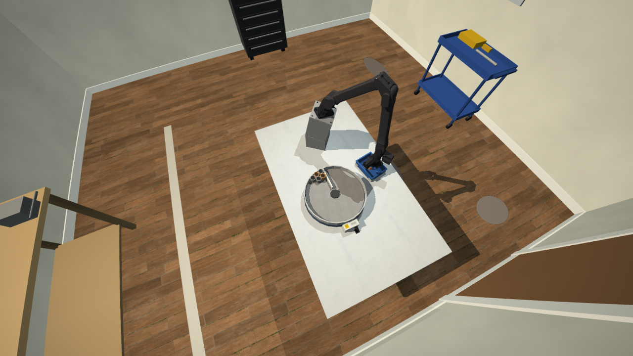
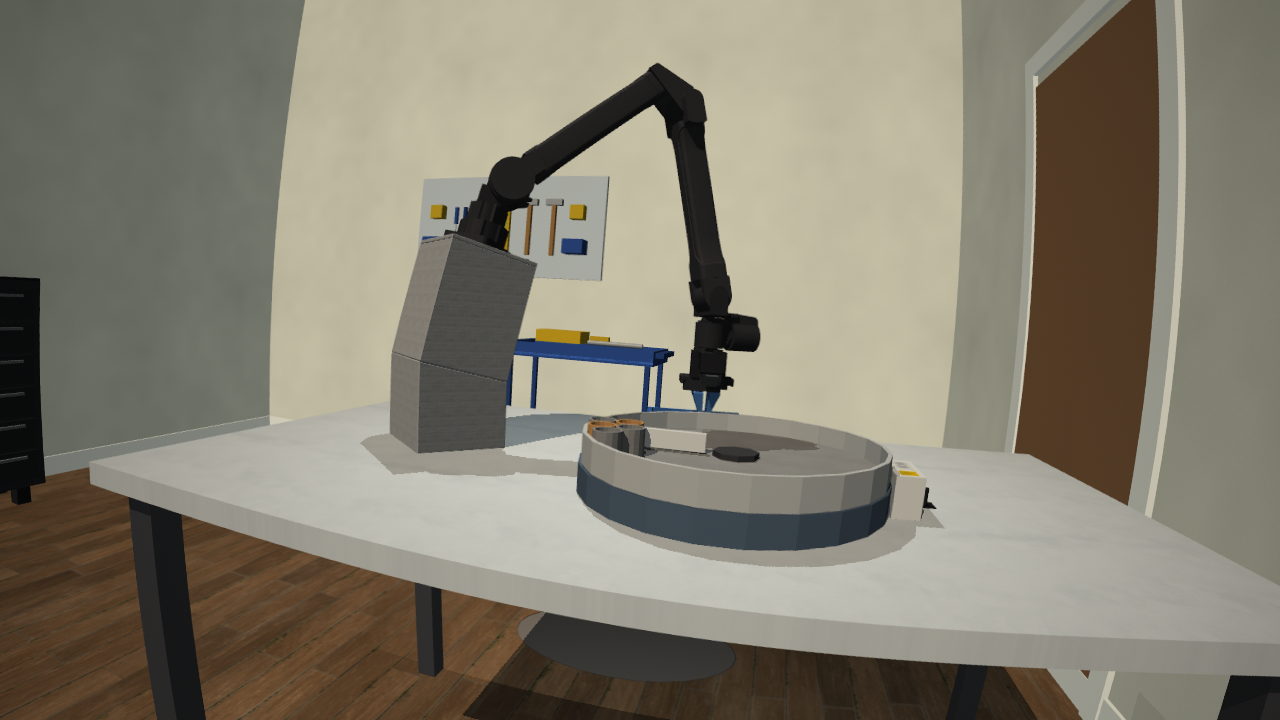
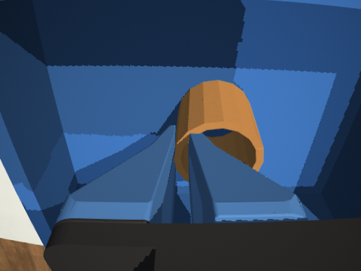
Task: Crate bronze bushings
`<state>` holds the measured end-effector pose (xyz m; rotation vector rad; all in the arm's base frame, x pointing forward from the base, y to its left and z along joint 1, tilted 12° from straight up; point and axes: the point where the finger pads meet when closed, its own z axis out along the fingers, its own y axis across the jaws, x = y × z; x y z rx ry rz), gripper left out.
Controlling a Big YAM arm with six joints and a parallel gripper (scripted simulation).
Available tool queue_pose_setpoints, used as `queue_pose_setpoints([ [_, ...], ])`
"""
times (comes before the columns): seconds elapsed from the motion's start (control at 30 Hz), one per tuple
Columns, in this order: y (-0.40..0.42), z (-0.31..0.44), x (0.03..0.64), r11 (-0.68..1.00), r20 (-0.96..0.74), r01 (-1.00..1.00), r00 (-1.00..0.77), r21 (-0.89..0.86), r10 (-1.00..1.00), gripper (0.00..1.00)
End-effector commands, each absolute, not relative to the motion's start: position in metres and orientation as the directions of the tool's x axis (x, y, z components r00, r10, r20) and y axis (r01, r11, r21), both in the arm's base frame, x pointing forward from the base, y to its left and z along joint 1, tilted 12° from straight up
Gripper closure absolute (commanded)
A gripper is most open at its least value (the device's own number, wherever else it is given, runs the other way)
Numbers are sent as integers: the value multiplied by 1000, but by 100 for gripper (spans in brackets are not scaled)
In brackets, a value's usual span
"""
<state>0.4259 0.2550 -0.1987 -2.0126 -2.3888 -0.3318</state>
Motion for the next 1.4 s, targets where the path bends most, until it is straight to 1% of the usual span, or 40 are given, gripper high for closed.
queue_pose_setpoints([
  [0.0, 261, -195, 431, 154, 138, 971, -180, 180, 974, 100],
  [1.0, 261, -195, 431, 154, 138, 971, -180, 180, 974, 100],
  [1.03, 261, -195, 431, 154, 138, 971, -180, 180, 974, 85],
  [1.37, 261, -195, 431, 154, 138, 971, -180, 180, 974, 85],
])
